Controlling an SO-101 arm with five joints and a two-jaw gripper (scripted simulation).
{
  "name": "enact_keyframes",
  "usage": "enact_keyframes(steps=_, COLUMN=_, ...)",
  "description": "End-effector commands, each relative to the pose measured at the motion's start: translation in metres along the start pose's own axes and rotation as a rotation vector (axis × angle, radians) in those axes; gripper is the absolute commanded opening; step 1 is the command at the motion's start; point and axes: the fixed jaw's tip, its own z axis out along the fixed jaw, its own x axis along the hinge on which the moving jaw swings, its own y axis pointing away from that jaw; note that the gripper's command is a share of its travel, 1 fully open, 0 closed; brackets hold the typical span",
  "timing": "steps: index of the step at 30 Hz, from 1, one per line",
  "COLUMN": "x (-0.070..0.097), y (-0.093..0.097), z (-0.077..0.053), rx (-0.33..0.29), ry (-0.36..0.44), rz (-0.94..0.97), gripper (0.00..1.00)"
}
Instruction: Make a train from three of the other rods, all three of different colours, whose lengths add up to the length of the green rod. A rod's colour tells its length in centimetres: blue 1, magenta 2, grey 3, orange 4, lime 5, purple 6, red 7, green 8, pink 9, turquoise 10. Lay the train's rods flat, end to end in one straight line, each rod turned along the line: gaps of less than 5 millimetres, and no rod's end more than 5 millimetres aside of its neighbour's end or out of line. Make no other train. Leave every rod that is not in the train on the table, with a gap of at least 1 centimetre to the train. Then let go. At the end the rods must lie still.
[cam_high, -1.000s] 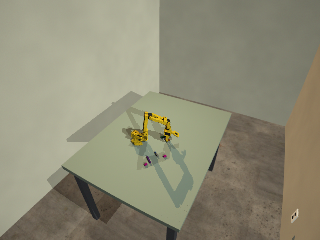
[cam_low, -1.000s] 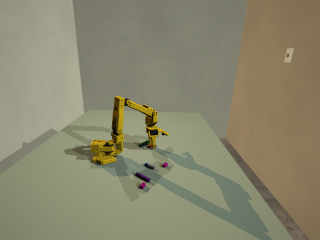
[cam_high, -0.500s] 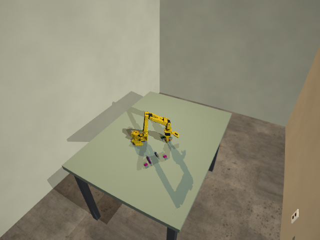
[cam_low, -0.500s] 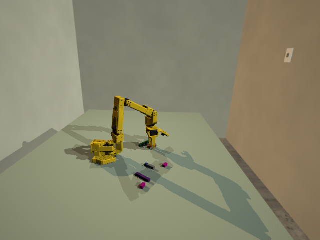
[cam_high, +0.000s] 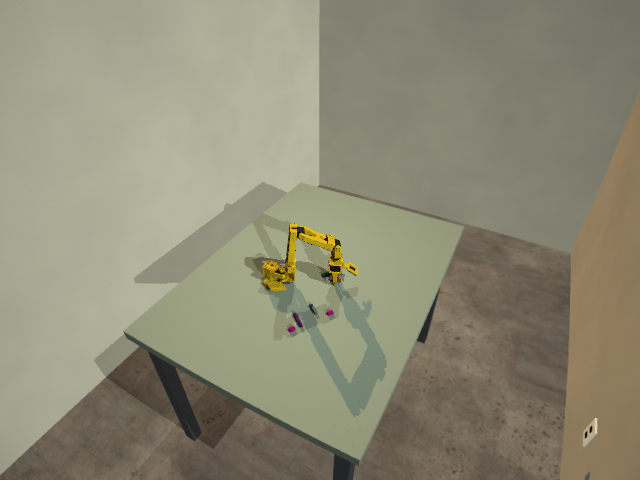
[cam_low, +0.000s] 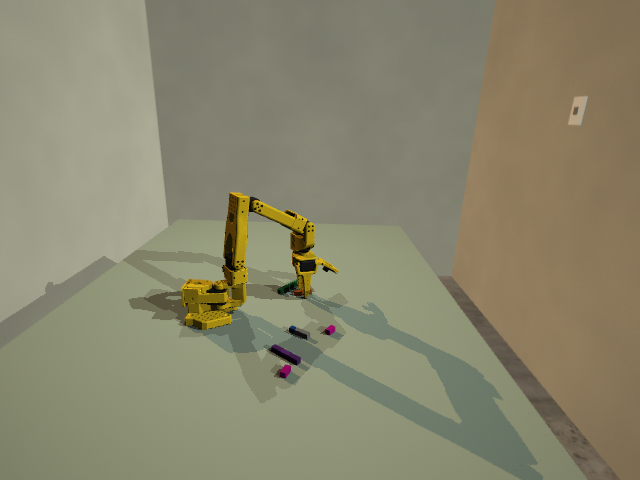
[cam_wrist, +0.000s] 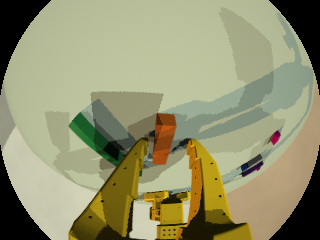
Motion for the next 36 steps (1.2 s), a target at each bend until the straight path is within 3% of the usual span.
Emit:
enact_keyframes(steps=1, x=-0.0097, y=0.0033, z=-0.0107, rx=-0.019, ry=-0.070, rz=-0.001, gripper=0.15)
enact_keyframes(steps=18, x=-0.0097, y=0.0033, z=-0.0107, rx=-0.019, ry=-0.070, rz=-0.001, gripper=0.04)
enact_keyframes(steps=36, x=-0.0097, y=0.0033, z=-0.0107, rx=-0.019, ry=-0.070, rz=-0.001, gripper=0.00)
